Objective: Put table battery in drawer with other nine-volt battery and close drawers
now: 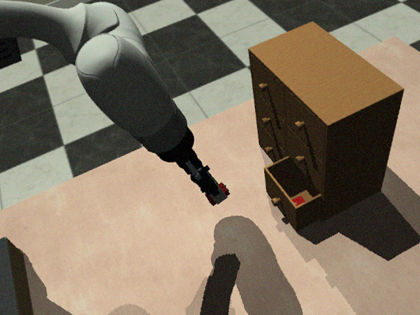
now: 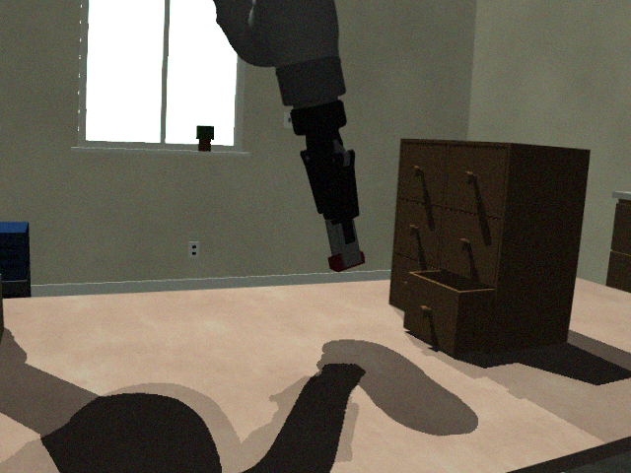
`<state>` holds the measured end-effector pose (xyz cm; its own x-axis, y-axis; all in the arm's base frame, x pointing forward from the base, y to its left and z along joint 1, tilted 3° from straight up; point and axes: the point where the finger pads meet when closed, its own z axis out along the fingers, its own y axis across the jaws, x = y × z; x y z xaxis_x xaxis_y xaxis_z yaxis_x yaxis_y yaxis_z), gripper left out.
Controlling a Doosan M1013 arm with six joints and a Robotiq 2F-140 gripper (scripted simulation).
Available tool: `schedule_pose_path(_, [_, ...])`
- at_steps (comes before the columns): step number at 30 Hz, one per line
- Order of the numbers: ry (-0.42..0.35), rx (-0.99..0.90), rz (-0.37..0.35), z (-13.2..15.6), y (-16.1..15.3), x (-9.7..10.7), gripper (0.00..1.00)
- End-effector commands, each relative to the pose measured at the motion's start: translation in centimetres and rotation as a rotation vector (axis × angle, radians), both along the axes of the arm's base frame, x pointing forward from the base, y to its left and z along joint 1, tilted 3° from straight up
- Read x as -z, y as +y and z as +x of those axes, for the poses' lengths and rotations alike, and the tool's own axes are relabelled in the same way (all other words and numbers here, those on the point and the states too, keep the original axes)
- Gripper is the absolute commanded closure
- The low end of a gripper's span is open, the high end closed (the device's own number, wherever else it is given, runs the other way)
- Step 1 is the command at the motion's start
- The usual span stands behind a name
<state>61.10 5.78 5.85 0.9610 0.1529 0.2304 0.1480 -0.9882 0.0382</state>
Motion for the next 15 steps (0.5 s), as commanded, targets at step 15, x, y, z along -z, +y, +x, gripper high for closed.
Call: schedule_pose_path(15, [-0.309,-0.011,0.053,-1.0,-0.05,0.53,0.86])
